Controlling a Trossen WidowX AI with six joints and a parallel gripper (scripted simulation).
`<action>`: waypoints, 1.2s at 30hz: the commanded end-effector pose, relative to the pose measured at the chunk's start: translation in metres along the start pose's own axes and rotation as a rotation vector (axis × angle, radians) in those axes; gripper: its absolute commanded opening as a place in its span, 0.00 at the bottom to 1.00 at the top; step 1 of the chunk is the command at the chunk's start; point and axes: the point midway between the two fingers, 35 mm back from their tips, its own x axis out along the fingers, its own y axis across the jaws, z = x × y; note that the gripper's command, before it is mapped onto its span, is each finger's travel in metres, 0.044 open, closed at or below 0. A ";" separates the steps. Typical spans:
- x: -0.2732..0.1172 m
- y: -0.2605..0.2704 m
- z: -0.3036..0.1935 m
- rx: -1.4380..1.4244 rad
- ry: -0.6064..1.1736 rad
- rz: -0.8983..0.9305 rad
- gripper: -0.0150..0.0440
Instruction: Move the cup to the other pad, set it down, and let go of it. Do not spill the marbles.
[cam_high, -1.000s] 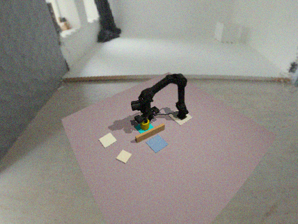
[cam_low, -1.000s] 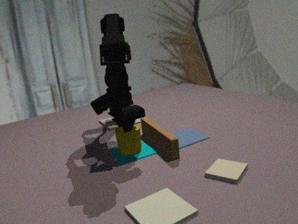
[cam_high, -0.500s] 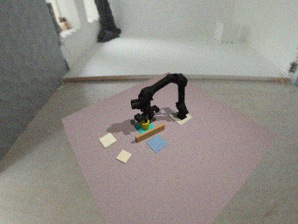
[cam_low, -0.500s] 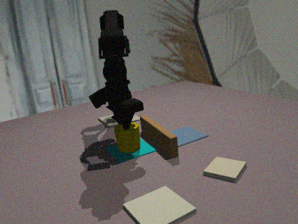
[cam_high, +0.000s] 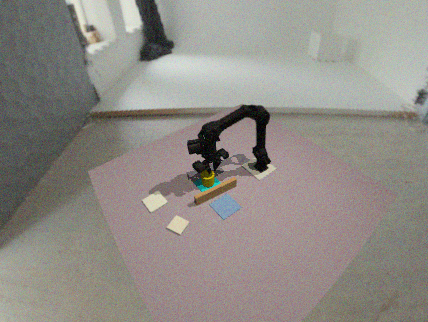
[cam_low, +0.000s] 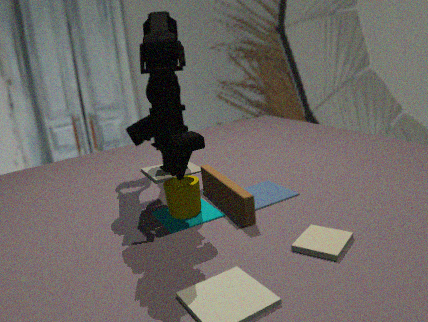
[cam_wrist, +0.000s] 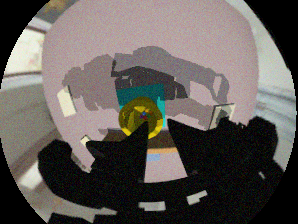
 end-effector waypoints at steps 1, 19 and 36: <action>-0.007 0.001 0.001 -0.003 -0.004 0.004 0.50; -0.016 -0.001 -0.001 0.000 0.000 -0.001 0.77; -0.054 0.000 -0.001 -0.002 -0.002 0.001 1.00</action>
